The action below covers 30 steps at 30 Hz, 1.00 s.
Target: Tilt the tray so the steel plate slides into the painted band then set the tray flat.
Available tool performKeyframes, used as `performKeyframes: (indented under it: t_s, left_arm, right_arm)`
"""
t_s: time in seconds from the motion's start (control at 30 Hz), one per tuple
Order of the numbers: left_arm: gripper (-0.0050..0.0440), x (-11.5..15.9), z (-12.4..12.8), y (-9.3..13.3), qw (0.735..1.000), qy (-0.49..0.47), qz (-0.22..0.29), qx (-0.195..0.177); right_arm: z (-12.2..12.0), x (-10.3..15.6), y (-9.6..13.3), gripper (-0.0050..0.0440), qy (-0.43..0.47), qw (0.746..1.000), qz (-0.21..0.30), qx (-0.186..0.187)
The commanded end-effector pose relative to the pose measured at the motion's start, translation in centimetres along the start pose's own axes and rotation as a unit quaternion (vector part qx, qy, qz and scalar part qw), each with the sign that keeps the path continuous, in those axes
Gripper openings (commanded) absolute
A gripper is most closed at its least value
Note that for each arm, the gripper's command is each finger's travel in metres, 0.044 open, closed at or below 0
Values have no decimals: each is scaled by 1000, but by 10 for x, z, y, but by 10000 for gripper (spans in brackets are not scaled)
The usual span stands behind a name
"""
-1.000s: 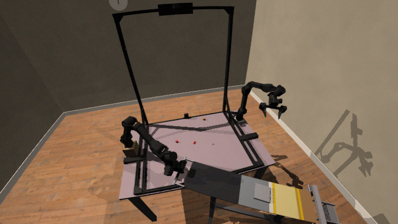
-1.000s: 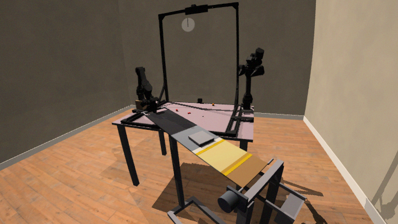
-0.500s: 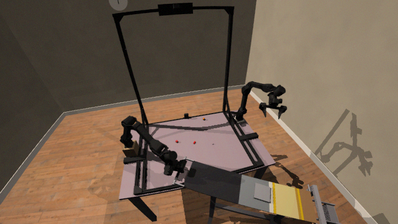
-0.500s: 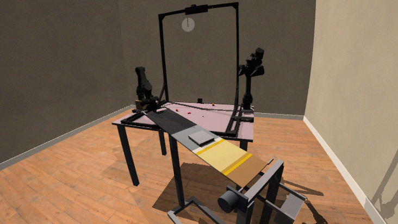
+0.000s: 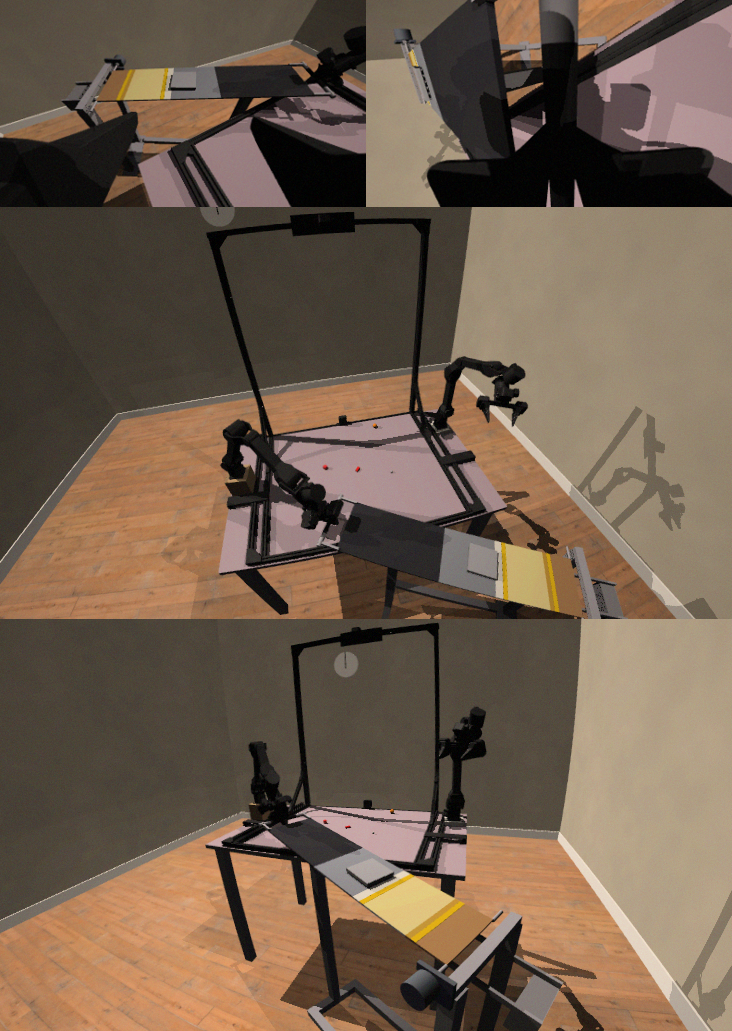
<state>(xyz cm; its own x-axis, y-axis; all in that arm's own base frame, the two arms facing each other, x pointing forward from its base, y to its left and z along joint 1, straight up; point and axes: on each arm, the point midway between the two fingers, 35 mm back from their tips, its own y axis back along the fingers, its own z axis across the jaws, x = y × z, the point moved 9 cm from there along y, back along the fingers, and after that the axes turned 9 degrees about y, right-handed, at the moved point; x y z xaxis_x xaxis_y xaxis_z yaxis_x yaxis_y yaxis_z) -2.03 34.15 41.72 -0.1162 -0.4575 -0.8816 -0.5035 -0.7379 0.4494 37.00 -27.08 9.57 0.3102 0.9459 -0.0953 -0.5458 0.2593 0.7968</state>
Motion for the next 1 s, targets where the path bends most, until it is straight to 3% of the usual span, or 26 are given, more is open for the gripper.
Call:
performKeyframes:
  t_s: [0.0, 0.97]
  left_arm:
    - [440, 0, 0, 1, 1000, -2, -1, 0]
    - [440, 0, 0, 1, 1000, -2, -1, 0]
  right_arm:
    - [10, -2, 13, 0, 0, 1000, -2, -17]
    - [16, -3, 20, 0, 0, 1000, -3, -24]
